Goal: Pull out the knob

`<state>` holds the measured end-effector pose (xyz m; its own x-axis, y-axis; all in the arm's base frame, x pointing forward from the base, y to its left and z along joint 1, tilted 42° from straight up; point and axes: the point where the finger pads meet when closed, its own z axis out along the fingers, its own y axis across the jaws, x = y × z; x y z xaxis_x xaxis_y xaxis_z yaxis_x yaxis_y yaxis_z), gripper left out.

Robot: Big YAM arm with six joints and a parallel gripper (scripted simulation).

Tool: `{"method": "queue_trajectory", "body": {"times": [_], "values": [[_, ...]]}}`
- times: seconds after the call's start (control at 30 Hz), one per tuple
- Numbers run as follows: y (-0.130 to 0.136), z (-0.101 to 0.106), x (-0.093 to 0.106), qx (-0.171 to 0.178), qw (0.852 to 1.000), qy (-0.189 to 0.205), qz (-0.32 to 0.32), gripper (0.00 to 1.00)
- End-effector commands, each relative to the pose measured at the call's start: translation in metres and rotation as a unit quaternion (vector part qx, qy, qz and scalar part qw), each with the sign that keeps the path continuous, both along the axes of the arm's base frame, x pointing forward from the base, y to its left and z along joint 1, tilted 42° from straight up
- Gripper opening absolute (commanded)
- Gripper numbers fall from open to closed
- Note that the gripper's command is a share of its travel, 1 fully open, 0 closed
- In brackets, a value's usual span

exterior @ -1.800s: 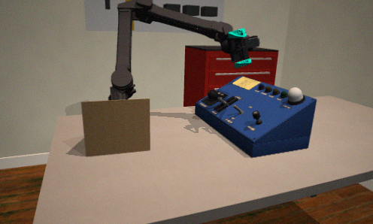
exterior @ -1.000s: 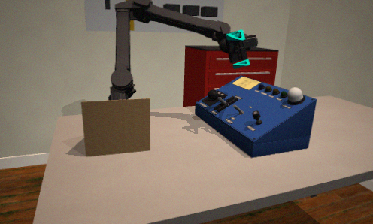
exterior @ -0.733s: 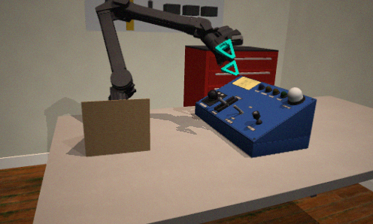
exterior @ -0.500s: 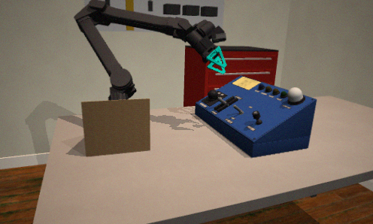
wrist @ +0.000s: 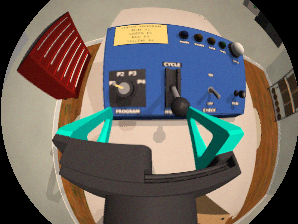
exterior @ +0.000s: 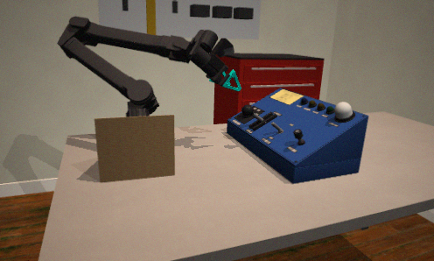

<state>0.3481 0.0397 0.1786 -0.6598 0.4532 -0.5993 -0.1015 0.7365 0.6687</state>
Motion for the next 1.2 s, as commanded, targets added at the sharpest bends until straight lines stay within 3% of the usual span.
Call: {"method": "queue_trajectory", "body": {"times": [0.0,1.17], "values": [[-0.0034,0.0130,0.0102,0.006,1.000,-0.017,-0.007,1.00],[-0.0033,0.0168,0.0095,0.003,1.000,-0.024,-0.007,1.00]]}}
